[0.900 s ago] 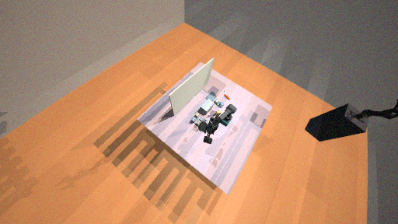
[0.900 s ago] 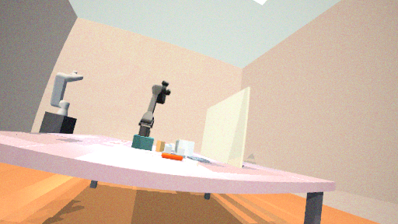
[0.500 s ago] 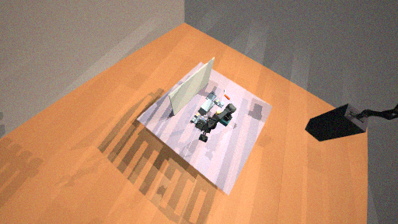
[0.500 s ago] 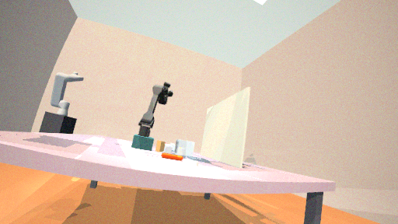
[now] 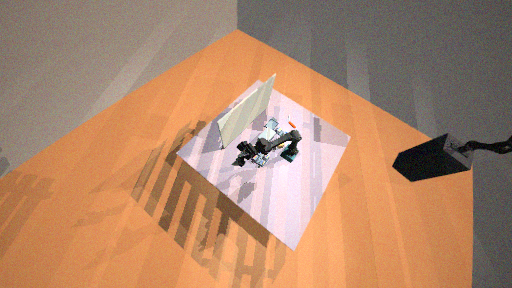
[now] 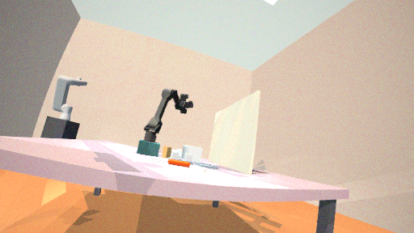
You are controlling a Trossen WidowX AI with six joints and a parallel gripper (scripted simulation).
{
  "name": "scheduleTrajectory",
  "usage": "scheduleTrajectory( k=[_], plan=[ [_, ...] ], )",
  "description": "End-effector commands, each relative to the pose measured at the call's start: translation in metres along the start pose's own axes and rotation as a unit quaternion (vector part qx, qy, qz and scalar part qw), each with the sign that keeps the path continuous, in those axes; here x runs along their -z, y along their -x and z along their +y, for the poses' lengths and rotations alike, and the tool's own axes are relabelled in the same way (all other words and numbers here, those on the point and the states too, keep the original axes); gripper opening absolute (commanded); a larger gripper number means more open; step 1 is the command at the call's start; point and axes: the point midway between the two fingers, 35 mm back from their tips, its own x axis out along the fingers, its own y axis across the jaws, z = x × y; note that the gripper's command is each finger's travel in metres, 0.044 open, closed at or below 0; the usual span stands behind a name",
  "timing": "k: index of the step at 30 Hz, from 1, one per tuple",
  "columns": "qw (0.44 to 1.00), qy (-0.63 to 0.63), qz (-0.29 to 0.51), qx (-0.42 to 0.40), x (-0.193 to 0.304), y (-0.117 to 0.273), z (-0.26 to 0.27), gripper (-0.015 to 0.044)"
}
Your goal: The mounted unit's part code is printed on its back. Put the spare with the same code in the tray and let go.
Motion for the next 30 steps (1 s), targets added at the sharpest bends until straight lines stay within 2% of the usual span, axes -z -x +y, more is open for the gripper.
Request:
scheduleTrajectory(
  k=[1, 8, 16, 23, 30],
  plan=[
    [0.996, 0.050, -0.045, 0.065, -0.044, 0.009, -0.022, 0.0440],
    [0.949, 0.156, -0.118, 0.249, -0.141, 0.059, -0.076, 0.0440],
    [0.845, 0.219, -0.147, 0.465, -0.229, 0.160, -0.118, 0.0440],
    [0.729, 0.218, -0.115, 0.638, -0.271, 0.275, -0.130, 0.0440],
    [0.615, 0.160, -0.030, 0.772, -0.273, 0.394, -0.117, 0.0440]
  ],
)
